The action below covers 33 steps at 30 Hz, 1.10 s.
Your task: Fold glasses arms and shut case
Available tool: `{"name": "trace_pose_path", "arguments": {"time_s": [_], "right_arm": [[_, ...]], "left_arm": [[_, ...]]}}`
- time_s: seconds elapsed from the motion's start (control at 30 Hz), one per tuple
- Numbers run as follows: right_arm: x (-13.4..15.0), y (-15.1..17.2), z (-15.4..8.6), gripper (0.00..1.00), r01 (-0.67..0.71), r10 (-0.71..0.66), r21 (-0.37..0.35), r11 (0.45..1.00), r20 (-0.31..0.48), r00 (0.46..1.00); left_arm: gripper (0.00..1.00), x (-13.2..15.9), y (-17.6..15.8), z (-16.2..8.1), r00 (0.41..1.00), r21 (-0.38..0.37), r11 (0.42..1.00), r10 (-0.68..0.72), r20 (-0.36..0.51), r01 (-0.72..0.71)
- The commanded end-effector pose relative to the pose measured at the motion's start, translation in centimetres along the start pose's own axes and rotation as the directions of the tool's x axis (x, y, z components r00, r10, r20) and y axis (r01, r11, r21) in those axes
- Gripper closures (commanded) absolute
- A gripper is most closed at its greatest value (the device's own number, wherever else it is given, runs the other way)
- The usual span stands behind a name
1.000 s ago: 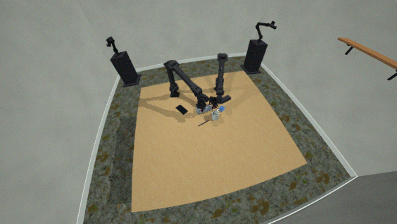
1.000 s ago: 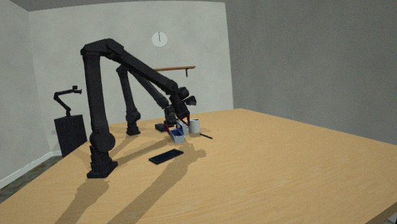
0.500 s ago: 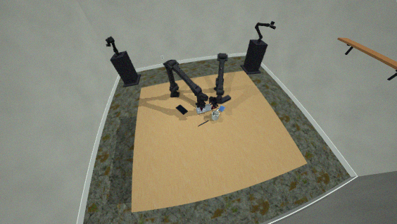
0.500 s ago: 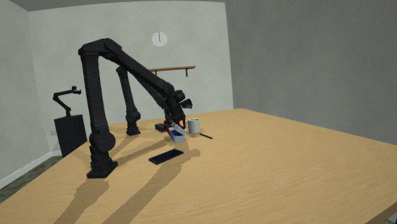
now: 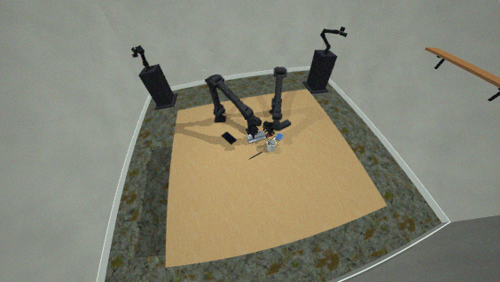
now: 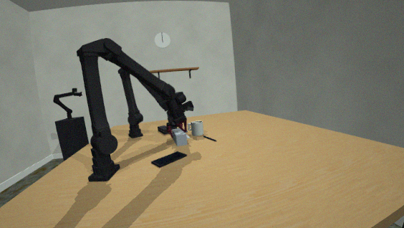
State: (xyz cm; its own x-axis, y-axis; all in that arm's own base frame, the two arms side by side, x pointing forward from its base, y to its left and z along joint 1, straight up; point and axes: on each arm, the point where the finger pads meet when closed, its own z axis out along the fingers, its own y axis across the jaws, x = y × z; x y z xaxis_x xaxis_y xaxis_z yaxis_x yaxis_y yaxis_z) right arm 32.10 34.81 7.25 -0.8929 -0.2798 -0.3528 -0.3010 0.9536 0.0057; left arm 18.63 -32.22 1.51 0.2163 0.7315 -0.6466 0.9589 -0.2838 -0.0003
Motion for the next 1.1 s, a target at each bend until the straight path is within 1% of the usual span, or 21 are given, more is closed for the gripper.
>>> {"name": "trace_pose_path", "arguments": {"time_s": [0.0,0.07,0.13,0.17,0.37,0.4,0.43,1.07], "right_arm": [[2.4,0.3,-0.1,1.00,0.014,-0.014,0.001,1.000,-0.036,0.999],[2.7,0.3,-0.2,1.00,0.014,-0.014,0.000,1.000,-0.034,0.999],[3.3,0.2,1.0,1.00,0.021,-0.020,0.016,1.000,-0.060,0.998],[3.6,0.1,1.0,1.00,0.023,-0.022,0.019,1.000,-0.065,0.998],[3.7,0.1,1.0,1.00,0.025,-0.023,0.020,0.999,-0.067,0.997],[3.4,0.2,0.6,1.00,0.026,-0.025,0.012,1.000,-0.056,0.998],[3.8,0.0,0.9,1.00,0.026,-0.024,0.019,0.999,-0.067,0.997],[4.0,0.2,0.7,1.00,0.030,-0.029,0.016,0.999,-0.069,0.997]], "left_arm": [[0.43,-0.4,1.2,-0.7,1.000,-0.038,0.999,-0.019,0.007,0.019],[0.43,-0.5,1.3,-0.7,1.000,-0.041,0.999,-0.016,0.009,0.016],[0.43,-0.5,1.3,-0.7,1.000,-0.041,0.999,-0.016,0.009,0.016],[0.43,-0.5,1.3,-0.7,1.000,-0.041,0.999,-0.016,0.009,0.016],[0.43,-0.5,1.3,-0.7,1.000,-0.041,0.999,-0.016,0.009,0.016],[0.43,-0.6,1.3,-0.5,1.000,-0.035,0.999,-0.014,0.007,0.015],[0.43,-0.5,1.4,-0.7,1.000,-0.043,0.999,-0.015,0.010,0.015],[0.43,-0.5,1.4,-0.7,1.000,-0.044,0.999,-0.014,0.011,0.014]]}}
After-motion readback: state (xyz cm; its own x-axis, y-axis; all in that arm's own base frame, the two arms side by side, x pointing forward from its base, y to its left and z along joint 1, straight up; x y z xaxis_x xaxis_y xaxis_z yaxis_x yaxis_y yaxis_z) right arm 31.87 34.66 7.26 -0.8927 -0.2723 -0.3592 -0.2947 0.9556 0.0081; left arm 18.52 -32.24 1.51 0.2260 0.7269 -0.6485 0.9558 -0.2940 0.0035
